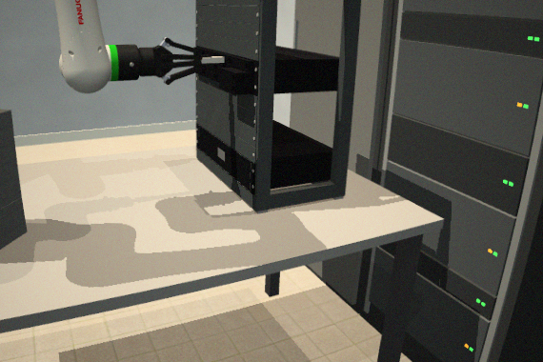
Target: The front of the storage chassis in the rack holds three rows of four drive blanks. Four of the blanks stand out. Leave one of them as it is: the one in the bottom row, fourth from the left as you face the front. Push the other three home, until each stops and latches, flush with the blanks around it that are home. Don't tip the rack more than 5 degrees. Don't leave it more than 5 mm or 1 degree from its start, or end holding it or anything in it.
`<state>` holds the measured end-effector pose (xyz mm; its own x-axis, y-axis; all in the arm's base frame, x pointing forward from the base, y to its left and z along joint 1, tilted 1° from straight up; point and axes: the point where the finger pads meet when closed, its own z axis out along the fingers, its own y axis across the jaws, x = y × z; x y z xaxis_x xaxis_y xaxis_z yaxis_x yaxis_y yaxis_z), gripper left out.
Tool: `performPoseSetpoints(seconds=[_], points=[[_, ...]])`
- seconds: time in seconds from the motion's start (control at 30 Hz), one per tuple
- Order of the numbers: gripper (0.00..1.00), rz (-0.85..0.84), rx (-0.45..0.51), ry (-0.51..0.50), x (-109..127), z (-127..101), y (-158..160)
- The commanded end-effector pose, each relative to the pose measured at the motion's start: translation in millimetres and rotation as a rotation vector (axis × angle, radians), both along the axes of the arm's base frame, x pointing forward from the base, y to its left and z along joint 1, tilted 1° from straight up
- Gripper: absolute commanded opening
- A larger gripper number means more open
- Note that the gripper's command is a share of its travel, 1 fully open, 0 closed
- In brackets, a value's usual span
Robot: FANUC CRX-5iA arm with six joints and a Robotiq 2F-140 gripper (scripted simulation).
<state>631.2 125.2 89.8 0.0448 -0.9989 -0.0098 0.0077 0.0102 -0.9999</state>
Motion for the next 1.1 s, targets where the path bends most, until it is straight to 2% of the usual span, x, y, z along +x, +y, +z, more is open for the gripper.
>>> performPoseSetpoints(seconds=[0.0,0.23,0.3,0.47,0.87,1.07], points=[[0.00,0.001,0.000,0.000,-13,0,0],[0.00,0.001,0.000,0.000,-54,0,-2],[0.00,0.001,0.000,0.000,-54,0,-2],[0.00,0.001,0.000,0.000,-73,-1,-3],[0.00,0.001,0.000,0.000,-75,-2,-7],[0.00,0.001,0.000,0.000,-75,-7,-25]])
